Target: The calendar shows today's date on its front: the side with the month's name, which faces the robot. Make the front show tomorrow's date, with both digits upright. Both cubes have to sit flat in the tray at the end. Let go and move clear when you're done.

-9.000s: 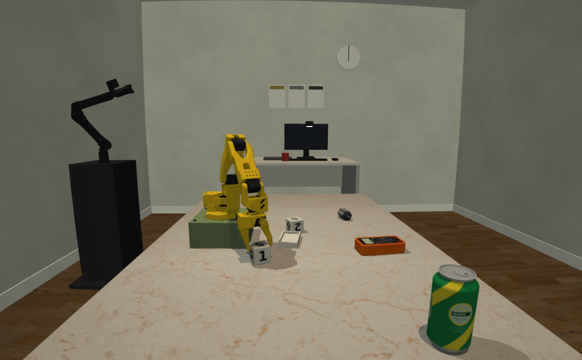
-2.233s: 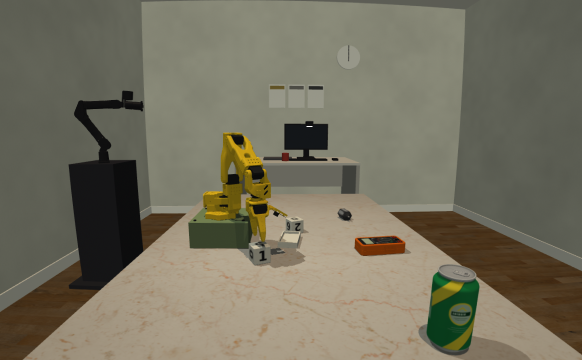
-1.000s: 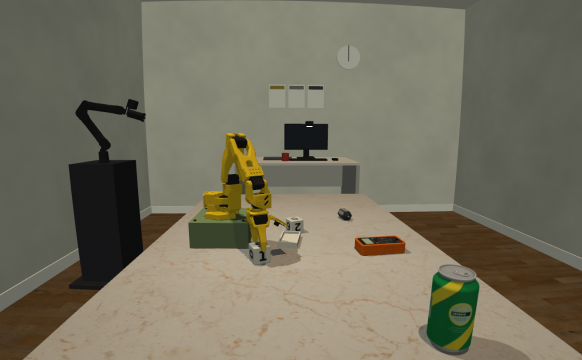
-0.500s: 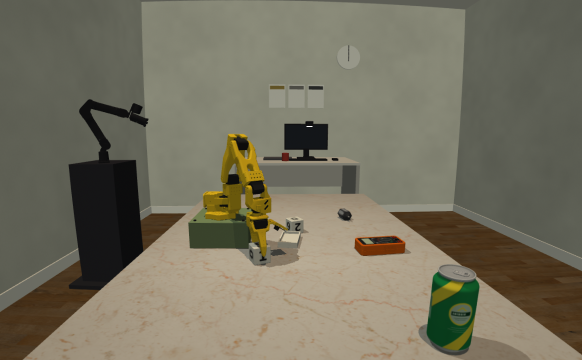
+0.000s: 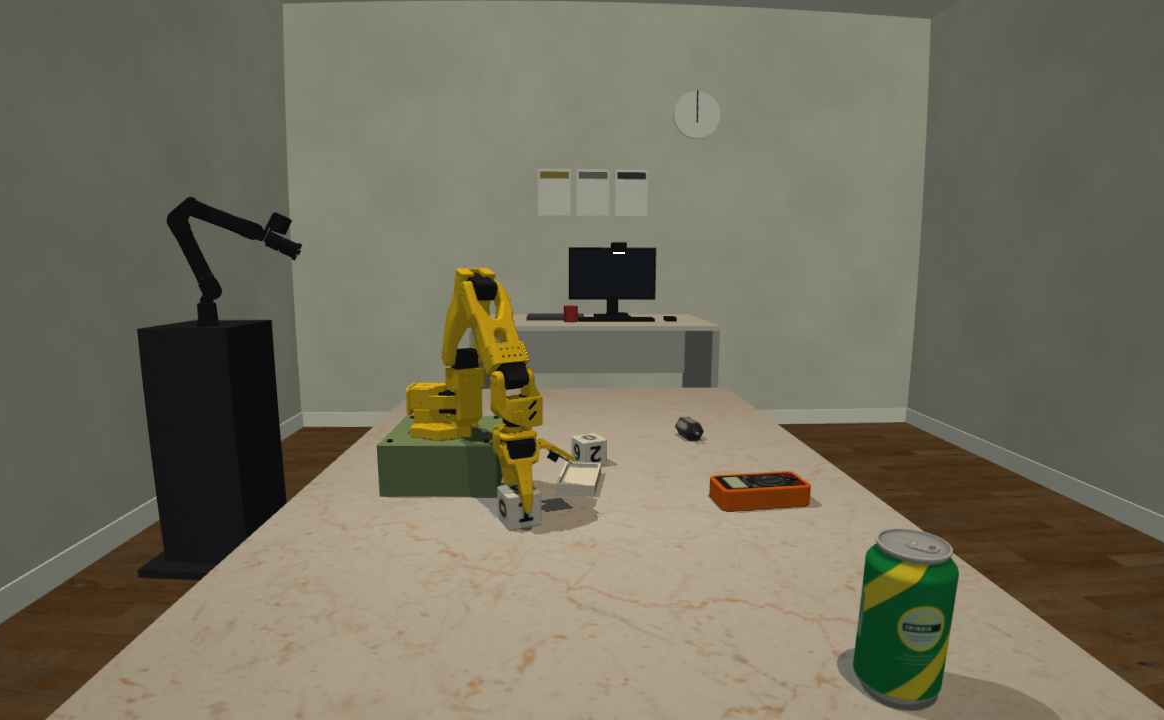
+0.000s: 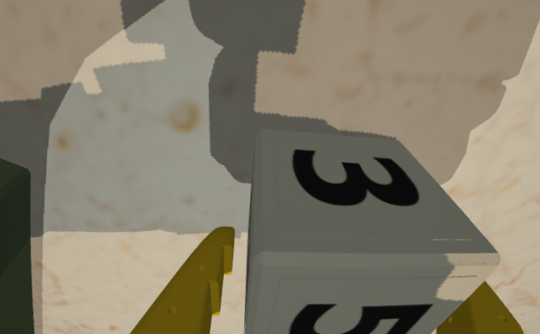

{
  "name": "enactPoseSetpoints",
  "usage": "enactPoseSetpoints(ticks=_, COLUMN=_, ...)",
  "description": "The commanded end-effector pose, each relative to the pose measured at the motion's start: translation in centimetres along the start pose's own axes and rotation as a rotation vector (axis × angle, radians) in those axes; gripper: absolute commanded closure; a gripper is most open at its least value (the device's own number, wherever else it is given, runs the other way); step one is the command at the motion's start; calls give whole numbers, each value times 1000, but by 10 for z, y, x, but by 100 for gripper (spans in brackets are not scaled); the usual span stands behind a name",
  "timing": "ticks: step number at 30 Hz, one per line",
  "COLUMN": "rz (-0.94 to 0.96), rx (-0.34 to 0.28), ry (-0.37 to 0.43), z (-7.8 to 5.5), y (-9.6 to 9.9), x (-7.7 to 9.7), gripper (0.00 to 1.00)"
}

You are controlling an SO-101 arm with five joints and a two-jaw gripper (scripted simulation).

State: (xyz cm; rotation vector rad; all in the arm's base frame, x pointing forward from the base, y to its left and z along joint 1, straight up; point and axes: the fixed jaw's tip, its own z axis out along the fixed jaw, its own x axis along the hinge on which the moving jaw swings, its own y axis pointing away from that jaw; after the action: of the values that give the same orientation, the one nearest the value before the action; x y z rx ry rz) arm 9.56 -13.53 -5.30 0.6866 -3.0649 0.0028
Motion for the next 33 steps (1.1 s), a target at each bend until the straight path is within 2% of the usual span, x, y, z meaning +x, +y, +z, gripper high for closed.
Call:
enactPoseSetpoints(ticks=1, rz=2, rx=-14, ry=1, z=2, y=4, x=-1, gripper=66)
enactPoseSetpoints(ticks=33, rz=2, rx=-14, ry=1, z=2, y=0, x=-1, gripper=70)
